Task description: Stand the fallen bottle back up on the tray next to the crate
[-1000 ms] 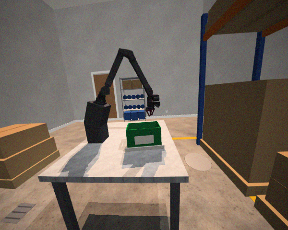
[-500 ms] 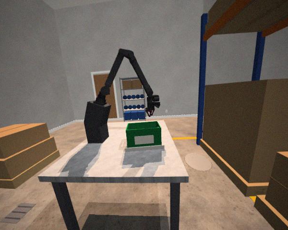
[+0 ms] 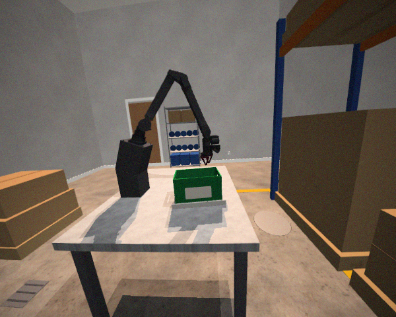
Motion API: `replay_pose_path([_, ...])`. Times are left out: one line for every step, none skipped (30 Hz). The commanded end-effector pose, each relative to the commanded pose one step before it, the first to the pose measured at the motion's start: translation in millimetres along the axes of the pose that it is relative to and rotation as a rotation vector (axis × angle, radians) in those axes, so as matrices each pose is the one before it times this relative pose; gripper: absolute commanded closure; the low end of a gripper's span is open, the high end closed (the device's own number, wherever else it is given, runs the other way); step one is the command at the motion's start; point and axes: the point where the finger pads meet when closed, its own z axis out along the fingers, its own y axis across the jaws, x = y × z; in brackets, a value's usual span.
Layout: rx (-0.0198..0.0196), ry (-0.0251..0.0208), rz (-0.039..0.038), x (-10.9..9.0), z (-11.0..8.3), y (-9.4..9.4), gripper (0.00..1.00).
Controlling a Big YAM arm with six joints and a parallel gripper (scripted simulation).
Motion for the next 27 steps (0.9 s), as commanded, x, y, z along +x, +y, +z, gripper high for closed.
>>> replay_pose_path([-0.00875,-0.01508,0.00318,-13.06,19.15,2.89,0.39])
replay_pose_path([0.00023,0.00027,-0.00005,0.27,3.73,-0.2,0.39])
replay_pose_path([0.00023,0.00027,-0.00005,0.27,3.76,-0.21,0.39])
replay_pose_path([0.00023,0.00026,-0.00005,0.27,3.77,-0.21,0.39])
replay_pose_path([0.00023,0.00026,-0.00005,0.27,3.76,-0.2,0.39])
replay_pose_path([0.00023,0.00025,-0.00005,0.26,3.73,-0.2,0.39])
replay_pose_path([-0.00006,0.00036,-0.00079,0.52,3.64,0.16,0.39])
replay_pose_path([-0.00008,0.00037,-0.00079,0.53,3.59,0.17,0.39])
replay_pose_path([0.00012,0.00028,-0.00024,0.32,3.55,-0.09,0.39])
replay_pose_path([0.0,0.0,0.0,0.0,0.0,0.0,0.39])
replay_pose_path([0.0,0.0,0.0,0.0,0.0,0.0,0.39])
replay_pose_path([-0.00043,0.00035,0.00048,1.08,3.32,0.96,0.39])
replay_pose_path([0.00112,-0.00006,0.00065,-0.79,3.57,-1.58,0.39])
replay_pose_path([0.00061,0.00006,0.00044,-0.2,3.34,-0.75,0.39])
replay_pose_path([0.00023,0.00016,-0.00004,0.21,3.14,-0.17,0.39])
replay_pose_path([0.00017,0.00019,0.00008,0.21,3.0,-0.16,0.39])
replay_pose_path([0.00015,0.00019,0.00034,0.19,2.85,-0.14,0.39])
replay_pose_path([0.00016,0.00016,0.00019,0.18,2.69,-0.14,0.39])
replay_pose_path([0.00015,0.00015,0.00012,0.17,2.52,-0.13,0.39])
replay_pose_path([0.00014,0.00014,0.00011,0.16,2.35,-0.12,0.39])
replay_pose_path([-0.00067,0.00043,-0.00196,0.89,2.03,0.92,0.39])
replay_pose_path([-0.00055,0.00039,-0.00154,0.73,1.88,0.71,0.39])
replay_pose_path([-0.0002,0.00023,-0.00061,0.37,1.75,0.27,0.39])
replay_pose_path([0.00039,-0.00003,0.00086,-0.16,1.65,-0.44,0.39])
replay_pose_path([0.00068,-0.0002,0.00148,-0.37,1.5,-0.71,0.39])
replay_pose_path([0.00062,-0.0002,0.00137,-0.33,1.3,-0.62,0.39])
replay_pose_path([0.0,0.0,0.0,0.0,0.0,0.0,0.39])
